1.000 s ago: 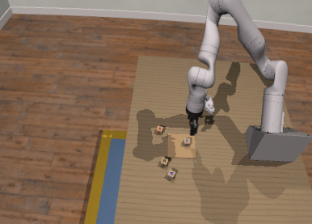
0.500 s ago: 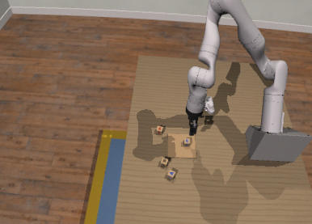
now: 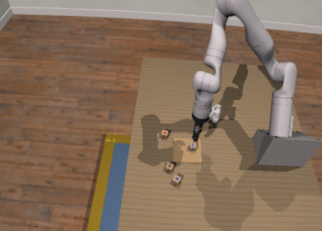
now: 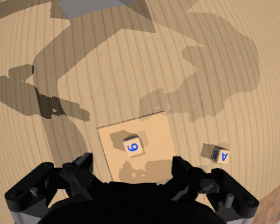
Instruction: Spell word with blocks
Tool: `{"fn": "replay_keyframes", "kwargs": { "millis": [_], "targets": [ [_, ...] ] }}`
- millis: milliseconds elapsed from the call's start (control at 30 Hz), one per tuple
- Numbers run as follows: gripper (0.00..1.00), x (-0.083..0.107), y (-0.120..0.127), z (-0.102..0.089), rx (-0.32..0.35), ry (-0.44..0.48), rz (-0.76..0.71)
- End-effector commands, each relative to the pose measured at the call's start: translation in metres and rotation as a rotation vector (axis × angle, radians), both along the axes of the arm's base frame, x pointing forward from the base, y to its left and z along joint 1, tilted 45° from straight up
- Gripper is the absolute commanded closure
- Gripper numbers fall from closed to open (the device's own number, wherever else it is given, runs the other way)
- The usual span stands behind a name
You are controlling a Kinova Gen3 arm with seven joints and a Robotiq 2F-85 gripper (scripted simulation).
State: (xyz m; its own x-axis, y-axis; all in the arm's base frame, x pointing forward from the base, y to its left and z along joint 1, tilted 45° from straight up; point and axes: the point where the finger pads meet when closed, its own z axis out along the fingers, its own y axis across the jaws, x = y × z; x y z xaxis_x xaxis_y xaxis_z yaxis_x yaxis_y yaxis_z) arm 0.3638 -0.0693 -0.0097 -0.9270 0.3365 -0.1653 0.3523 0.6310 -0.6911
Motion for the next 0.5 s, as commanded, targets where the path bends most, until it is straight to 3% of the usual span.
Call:
{"fn": "replay_keyframes", "kwargs": {
  "millis": [0, 300, 367, 467],
  "targets": [
    [0.00, -0.004, -0.001, -0.005, -0.014, -0.072, -0.074],
    [0.00, -0.006, -0.009, -0.014, -0.064, -0.339, -0.351],
    [0.00, -0.006, -0.009, -0.014, -0.064, -0.339, -0.351],
    [0.00, -0.006, -0.012, -0.017, -0.082, -0.433, -0.443]
  ]
}}
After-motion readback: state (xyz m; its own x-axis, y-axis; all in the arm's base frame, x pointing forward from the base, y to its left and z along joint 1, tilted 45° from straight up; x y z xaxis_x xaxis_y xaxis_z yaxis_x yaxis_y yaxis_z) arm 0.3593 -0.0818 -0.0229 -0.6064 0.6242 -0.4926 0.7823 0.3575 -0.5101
